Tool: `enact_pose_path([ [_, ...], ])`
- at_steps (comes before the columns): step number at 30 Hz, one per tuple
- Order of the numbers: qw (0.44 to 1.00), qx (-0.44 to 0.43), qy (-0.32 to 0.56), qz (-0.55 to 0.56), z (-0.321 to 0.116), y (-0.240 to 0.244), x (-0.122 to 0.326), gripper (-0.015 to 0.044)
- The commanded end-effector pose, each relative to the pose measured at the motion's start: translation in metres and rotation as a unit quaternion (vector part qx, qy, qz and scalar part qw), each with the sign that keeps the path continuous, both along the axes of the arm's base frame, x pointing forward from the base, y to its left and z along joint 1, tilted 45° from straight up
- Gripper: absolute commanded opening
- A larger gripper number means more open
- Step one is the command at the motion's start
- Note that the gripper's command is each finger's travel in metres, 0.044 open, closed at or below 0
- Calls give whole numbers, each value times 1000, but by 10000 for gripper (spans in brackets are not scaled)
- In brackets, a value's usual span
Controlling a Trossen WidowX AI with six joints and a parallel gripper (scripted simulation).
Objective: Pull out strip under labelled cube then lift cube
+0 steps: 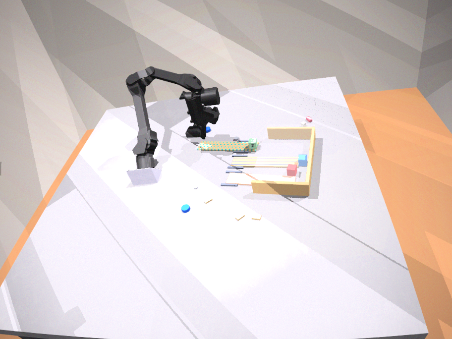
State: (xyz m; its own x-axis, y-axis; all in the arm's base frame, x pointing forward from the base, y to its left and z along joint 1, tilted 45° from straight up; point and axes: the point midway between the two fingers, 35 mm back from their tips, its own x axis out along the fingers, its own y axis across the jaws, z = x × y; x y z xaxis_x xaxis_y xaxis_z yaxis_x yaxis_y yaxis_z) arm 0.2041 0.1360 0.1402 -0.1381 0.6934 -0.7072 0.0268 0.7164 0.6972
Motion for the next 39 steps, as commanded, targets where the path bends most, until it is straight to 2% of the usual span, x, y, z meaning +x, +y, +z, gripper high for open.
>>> enact_pose_path([
  [1,999,5,-25,29,-2,-1,16,131],
  [13,999,6,-31,34,-6,-2,58,440],
  [39,999,6,-34,34,-10,-3,152,440],
])
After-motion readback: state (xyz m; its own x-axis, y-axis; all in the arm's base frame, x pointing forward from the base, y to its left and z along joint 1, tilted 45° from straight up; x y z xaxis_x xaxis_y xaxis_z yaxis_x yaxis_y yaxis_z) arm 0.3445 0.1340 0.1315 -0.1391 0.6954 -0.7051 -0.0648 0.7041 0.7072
